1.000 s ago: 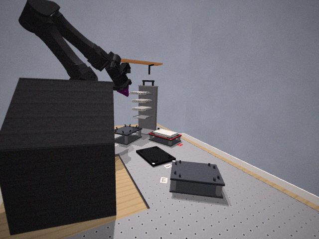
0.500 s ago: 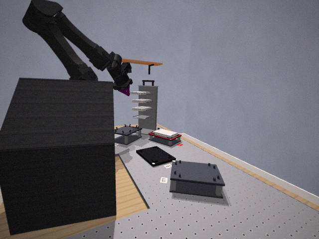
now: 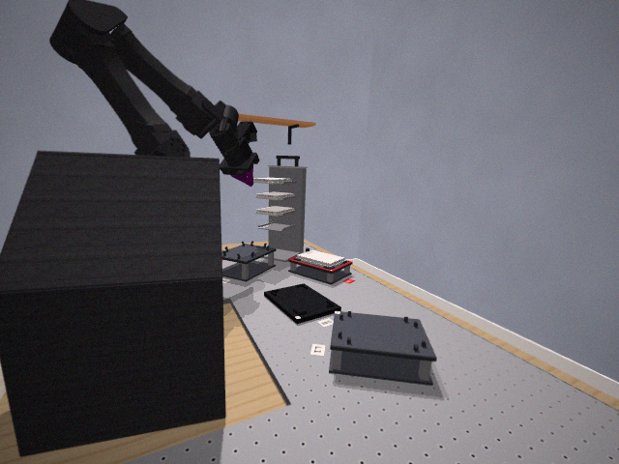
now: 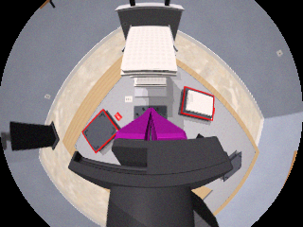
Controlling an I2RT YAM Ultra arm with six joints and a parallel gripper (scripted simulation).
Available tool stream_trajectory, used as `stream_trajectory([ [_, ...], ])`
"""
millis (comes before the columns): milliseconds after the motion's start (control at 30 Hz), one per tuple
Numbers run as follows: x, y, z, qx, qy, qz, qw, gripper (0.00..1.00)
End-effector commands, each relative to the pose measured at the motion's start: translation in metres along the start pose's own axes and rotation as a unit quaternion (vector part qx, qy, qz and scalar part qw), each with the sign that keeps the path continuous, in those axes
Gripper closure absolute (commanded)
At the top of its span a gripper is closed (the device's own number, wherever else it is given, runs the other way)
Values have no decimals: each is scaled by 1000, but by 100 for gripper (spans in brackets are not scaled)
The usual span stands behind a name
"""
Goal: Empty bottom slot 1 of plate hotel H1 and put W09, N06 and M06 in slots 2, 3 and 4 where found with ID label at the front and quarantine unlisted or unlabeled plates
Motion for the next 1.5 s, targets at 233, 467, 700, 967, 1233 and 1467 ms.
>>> stream_trajectory([
  [233,6,-18,11,-7,-10,-19,1000,100],
  [467,9,-22,10,-7,-8,-20,1000,100],
  [700,11,-24,11,-7,-9,-20,1000,100],
  [967,15,-27,13,-7,-10,-19,1000,100],
  [1233,18,-31,12,-6,-8,-21,1000,100],
  [1467,21,-34,14,-7,-9,-20,1000,100],
])
Point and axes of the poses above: the point where the finger pads meet when closed, its own x axis out along the fingers, its own z axis across the jaws, y = z × x, the point moved 5 cm from there along -x, back along the fingers, and after that the axes turned 13 degrees about x, right-handed, at the moved point
